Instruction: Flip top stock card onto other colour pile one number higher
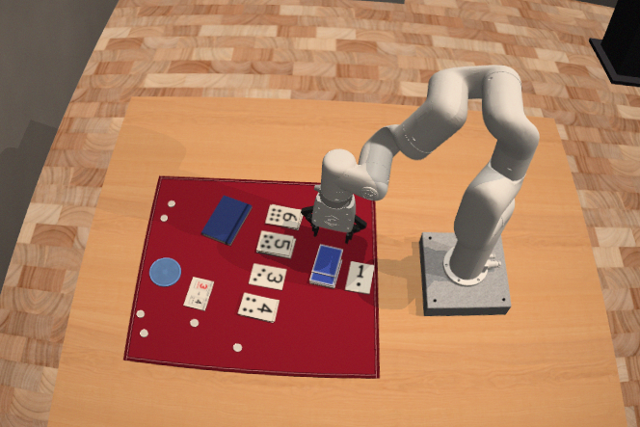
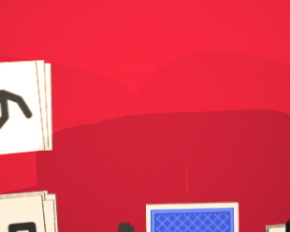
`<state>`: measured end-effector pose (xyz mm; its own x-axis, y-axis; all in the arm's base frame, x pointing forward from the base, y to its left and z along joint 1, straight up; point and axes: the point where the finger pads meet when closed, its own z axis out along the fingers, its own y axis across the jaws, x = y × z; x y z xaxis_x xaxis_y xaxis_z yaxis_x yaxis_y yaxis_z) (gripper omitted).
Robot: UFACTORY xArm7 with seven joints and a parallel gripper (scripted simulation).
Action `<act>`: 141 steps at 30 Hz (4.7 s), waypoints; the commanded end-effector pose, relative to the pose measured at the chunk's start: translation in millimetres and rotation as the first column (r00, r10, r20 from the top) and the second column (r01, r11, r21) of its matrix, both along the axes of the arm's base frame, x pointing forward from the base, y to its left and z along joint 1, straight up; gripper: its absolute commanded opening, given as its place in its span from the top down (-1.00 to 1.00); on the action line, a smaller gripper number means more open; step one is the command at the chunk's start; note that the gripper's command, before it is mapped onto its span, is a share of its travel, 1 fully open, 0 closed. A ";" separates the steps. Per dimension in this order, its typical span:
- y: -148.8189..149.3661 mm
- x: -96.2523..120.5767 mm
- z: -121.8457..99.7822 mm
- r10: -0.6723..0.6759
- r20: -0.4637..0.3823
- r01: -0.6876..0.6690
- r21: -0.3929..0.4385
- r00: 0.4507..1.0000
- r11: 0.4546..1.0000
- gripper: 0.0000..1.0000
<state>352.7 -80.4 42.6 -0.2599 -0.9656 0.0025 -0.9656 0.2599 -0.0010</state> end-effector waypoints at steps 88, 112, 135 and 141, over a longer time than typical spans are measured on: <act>-8.6 -3.5 -48.7 -0.015 0.091 -0.020 0.373 0.996 0.928 -0.73; -8.4 -3.3 -49.5 -0.015 0.091 -0.020 0.373 0.996 0.928 -0.73; -6.1 -1.5 -56.0 -0.015 0.091 -0.020 0.373 0.996 0.928 -0.73; -6.1 -1.5 -56.0 -0.015 0.091 -0.020 0.373 0.996 0.928 -0.73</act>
<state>350.0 -85.9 -14.2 -0.2410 -0.8920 -0.3825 -0.9666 0.2560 0.0118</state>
